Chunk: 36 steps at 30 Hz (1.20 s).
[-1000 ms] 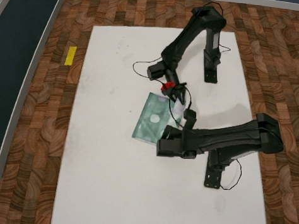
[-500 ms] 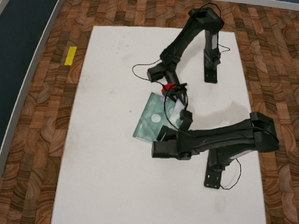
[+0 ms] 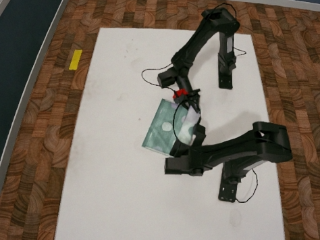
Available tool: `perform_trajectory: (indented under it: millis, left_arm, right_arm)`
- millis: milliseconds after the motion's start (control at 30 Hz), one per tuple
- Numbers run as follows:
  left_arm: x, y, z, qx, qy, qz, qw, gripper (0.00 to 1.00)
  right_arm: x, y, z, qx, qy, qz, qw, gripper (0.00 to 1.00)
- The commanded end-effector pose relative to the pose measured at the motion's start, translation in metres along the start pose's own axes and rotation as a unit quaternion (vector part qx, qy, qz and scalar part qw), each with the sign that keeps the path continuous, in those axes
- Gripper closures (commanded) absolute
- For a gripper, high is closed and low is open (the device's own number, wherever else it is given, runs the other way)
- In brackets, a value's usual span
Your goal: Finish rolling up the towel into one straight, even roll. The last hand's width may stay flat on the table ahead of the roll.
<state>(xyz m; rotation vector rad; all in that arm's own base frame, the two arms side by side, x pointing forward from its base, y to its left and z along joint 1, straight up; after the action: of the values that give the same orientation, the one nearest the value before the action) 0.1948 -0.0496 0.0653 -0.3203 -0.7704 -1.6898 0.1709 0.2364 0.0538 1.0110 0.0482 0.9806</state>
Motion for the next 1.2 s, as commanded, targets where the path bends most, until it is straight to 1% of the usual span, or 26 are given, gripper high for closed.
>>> perform_trajectory:
  millis: [0,167,600,667,733,900,1167]
  left_arm:
    - [-0.0061,0.0067,-0.0071,0.026,-0.005,-0.014,1.0,0.02]
    - [-0.008,0.0138,-0.0097,0.026,-0.005,-0.014,1.0,0.02]
    - [-0.008,0.0138,-0.0097,0.026,-0.005,-0.014,1.0,0.57]
    - [-0.008,0.0138,-0.0097,0.026,-0.005,-0.014,1.0,0.6]
    - [-0.008,0.0138,-0.0097,0.026,-0.005,-0.014,1.0,0.6]
    - [-0.008,0.0138,-0.0097,0.026,-0.005,-0.014,1.0,0.65]
    - [-0.008,0.0138,-0.0097,0.026,-0.005,-0.014,1.0,0.67]
  right_arm:
    - [0.0095,0.0006,0.0035,0.009,-0.015,0.01,1.0,0.7]
    - [0.0095,0.0006,0.0035,0.009,-0.015,0.01,1.0,0.7]
    - [0.0095,0.0006,0.0035,0.009,-0.015,0.01,1.0,0.7]
    - [0.0095,0.0006,0.0035,0.009,-0.015,0.01,1.0,0.7]
    - [0.0095,0.0006,0.0035,0.009,-0.015,0.01,1.0,0.7]
    - [0.0095,0.0006,0.0035,0.009,-0.015,0.01,1.0,0.7]
    - [0.0095,0.0006,0.0035,0.009,-0.015,0.01,1.0,0.7]
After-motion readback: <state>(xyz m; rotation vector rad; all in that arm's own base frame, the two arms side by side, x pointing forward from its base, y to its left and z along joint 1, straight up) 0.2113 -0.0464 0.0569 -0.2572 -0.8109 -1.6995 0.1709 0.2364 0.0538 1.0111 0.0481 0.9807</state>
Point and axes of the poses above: on each arm, the point where the finger pads meet when closed, its own z axis back along the fingers, its own y axis across the jaws, x = y × z, the point moved 4 cm from there along z, back along the fingers, and after that the axes turned 3 degrees about -z, right-handed, at the moved point
